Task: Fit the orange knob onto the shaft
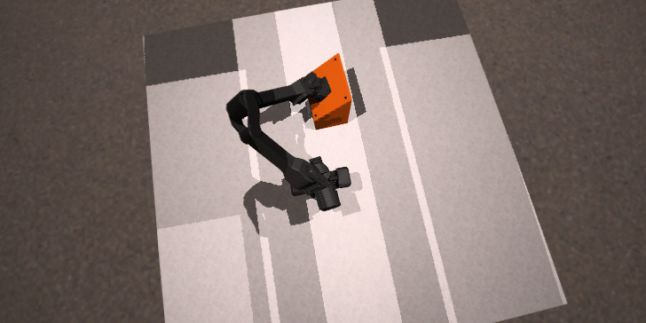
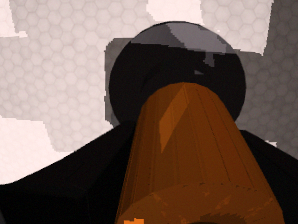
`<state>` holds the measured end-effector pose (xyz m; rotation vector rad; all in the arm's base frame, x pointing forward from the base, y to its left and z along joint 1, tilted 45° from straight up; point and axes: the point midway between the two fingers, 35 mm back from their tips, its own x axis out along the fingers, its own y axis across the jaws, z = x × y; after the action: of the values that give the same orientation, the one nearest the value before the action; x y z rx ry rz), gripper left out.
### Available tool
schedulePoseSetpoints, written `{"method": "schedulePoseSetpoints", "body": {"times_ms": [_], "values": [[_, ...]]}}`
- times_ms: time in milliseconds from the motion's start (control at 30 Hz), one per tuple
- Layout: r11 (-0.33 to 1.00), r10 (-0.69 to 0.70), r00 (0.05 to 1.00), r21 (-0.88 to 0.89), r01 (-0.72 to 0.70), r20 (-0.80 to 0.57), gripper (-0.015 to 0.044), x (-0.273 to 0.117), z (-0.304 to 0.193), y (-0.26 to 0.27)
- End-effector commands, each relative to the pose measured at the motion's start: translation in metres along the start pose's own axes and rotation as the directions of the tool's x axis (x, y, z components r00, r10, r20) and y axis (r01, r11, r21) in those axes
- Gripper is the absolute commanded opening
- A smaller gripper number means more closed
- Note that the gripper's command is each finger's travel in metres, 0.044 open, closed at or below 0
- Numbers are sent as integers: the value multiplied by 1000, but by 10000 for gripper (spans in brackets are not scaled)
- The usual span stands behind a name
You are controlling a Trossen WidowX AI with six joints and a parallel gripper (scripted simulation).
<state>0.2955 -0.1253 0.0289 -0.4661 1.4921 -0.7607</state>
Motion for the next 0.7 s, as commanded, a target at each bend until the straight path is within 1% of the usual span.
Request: {"method": "schedulePoseSetpoints", "body": {"times_ms": [0,400,467,600,667], "values": [[1000,-4,1000,-1,4,0,0,1,0,1],[1000,-4,1000,-10,4,0,0,-4,0,1],[999,-4,1000,-48,4,0,0,-4,0,1],[983,-4,1000,-181,4,0,0,-3,1,0],[978,-4,1000,-209,4,0,0,-2,1,0]]}}
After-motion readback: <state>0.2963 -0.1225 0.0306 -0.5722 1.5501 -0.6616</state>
